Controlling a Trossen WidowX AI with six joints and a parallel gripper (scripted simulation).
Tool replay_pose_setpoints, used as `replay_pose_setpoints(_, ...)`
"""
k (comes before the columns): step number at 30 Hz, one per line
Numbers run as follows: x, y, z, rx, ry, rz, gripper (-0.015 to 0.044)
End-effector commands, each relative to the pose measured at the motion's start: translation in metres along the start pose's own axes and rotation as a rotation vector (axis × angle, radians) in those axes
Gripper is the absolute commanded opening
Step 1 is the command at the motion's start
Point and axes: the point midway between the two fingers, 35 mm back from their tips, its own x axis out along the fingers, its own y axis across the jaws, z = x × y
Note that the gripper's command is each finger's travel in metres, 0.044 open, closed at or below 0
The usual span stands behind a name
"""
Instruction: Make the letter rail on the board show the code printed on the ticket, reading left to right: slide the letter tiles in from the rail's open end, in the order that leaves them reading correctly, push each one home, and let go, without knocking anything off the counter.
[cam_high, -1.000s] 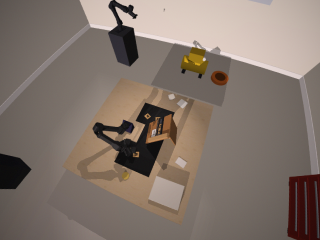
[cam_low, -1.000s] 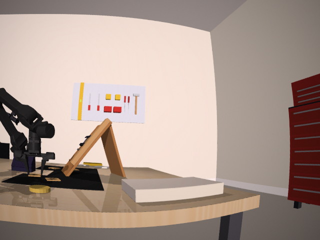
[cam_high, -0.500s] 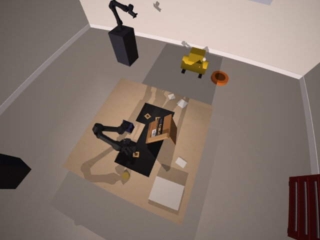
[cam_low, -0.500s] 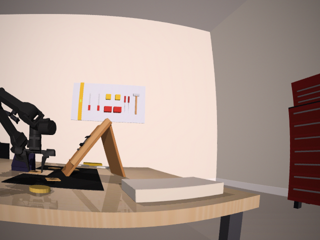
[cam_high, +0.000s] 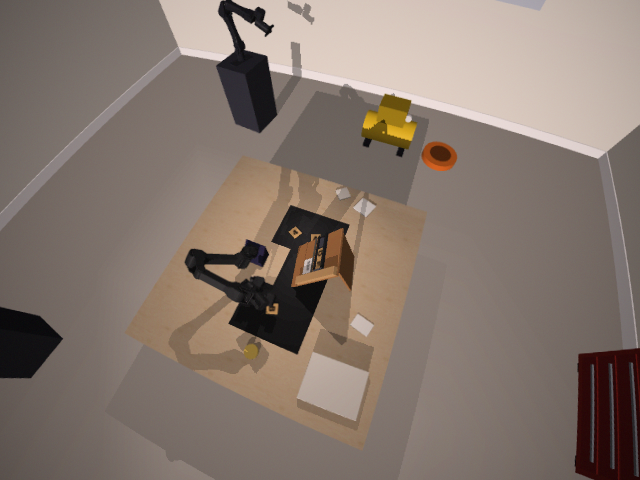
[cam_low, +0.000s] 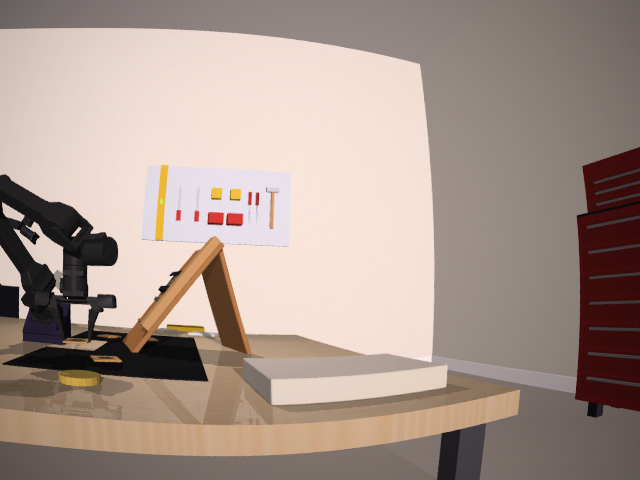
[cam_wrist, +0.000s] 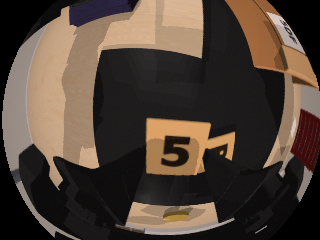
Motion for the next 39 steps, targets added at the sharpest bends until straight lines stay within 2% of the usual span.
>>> replay_pose_setpoints(1, -0.003, -0.012, 0.002, 0.038, -0.005, -0.030, 0.0000)
replay_pose_setpoints(19, -0.046, -0.102, 0.039, 0.313, -0.110, -0.279, 0.0000)
replay_pose_setpoints(39, -0.123, -0.175, 0.119, 0.584, -0.371, -0.466, 0.0000)
